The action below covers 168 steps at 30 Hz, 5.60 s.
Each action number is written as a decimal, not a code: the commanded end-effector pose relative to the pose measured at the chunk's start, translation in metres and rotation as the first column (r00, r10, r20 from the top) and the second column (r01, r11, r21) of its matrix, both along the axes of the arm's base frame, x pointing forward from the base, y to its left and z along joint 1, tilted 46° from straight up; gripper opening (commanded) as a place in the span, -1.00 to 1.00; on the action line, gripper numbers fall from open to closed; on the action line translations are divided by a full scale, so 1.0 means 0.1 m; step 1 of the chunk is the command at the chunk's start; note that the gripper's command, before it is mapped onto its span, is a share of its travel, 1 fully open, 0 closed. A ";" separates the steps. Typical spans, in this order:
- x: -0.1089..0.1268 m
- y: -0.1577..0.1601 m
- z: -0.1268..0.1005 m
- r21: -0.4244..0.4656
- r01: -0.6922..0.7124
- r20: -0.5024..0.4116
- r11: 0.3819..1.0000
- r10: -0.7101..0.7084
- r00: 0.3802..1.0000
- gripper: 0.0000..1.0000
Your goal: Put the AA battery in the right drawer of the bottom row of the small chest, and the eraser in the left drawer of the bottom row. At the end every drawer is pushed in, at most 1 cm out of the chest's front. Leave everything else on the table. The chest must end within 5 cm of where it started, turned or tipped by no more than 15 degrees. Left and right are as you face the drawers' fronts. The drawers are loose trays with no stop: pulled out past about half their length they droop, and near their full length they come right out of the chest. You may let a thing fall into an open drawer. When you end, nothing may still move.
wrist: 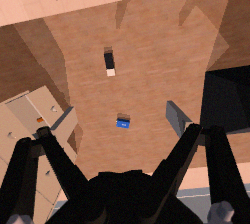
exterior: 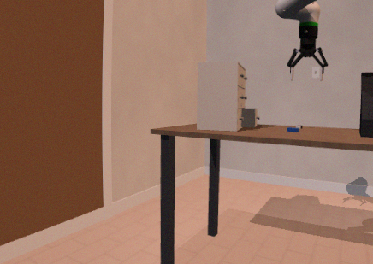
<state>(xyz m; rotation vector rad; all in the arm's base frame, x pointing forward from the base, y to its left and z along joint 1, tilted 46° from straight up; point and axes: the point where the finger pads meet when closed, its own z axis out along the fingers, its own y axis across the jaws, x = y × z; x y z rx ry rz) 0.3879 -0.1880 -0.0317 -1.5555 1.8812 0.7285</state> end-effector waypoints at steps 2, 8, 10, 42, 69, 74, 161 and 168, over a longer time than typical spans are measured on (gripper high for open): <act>-0.05 -0.04 0.01 -0.005 0.215 -0.238 0.977 -0.210 0.948 1.00; -0.07 -0.05 0.01 -0.042 0.386 -0.418 0.922 -0.367 0.831 1.00; -0.07 -0.05 0.01 -0.063 0.440 -0.476 0.896 -0.415 0.776 1.00; 0.35 0.28 -0.20 0.047 0.898 -0.672 0.437 -0.652 0.352 1.00; 0.87 0.67 -0.45 0.450 0.892 -0.606 0.024 -0.725 0.326 1.00; 0.93 0.72 -0.48 0.493 0.870 -0.600 -0.024 -0.733 0.320 1.00; 1.68 1.53 -1.08 0.533 0.843 -0.594 -0.074 -0.741 0.311 -1.00; 1.68 1.53 -1.08 0.533 0.843 -0.594 -0.074 -0.741 0.311 -1.00</act>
